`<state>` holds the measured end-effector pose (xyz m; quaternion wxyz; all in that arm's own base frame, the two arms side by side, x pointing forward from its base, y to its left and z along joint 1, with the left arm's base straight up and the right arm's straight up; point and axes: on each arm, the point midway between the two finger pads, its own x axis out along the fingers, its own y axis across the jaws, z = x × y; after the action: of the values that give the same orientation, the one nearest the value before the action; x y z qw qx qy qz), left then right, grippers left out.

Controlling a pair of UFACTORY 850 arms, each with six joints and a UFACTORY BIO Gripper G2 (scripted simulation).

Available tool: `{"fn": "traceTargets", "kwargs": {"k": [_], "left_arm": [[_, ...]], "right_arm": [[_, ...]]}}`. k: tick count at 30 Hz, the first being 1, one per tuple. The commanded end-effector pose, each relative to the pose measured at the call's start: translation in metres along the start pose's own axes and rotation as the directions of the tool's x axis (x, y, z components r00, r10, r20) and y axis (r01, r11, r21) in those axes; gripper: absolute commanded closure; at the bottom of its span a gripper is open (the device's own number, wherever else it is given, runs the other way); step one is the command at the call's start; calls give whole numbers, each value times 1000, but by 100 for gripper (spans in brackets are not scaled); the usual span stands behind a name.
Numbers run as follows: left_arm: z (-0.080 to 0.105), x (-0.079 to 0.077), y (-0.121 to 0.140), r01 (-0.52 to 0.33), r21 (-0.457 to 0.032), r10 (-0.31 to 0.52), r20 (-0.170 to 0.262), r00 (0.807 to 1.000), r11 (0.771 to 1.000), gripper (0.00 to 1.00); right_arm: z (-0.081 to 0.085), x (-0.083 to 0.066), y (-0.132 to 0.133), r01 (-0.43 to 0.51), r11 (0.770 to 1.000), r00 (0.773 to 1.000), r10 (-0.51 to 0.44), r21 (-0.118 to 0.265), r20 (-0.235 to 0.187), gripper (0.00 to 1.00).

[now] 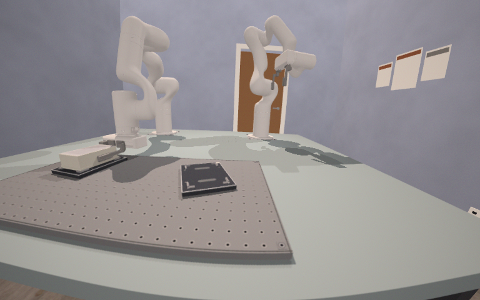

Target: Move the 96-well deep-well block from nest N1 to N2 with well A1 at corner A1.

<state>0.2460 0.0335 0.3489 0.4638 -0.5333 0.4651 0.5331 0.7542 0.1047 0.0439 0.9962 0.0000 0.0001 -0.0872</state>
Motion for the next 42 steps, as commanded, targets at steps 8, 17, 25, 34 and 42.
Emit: {"fn": "traceTargets", "kwargs": {"k": [8, 17, 25, 34, 42], "left_arm": [[0, 0, 0, 1, 0, -1, 0, 1000, 1000, 0], [0, 0, 0, 1, 0, -1, 0, 1000, 1000, 0], [0, 0, 0, 1, 0, -1, 0, 1000, 1000, 0], [0, 0, 0, 1, 0, -1, 0, 1000, 1000, 0], [0, 0, 0, 1, 0, -1, 0, 1000, 1000, 0]], "right_arm": [[1, 1, 0, 0, 1000, 1000, 0, 1, 2, 63], [1, 1, 0, 0, 1000, 1000, 0, 1, 2, 63], [1, 1, 0, 0, 1000, 1000, 0, 1, 2, 63], [1, 1, 0, 0, 1000, 1000, 0, 1, 2, 63], [9, 1, 0, 0, 1000, 1000, 0, 1, 2, 63]]}}
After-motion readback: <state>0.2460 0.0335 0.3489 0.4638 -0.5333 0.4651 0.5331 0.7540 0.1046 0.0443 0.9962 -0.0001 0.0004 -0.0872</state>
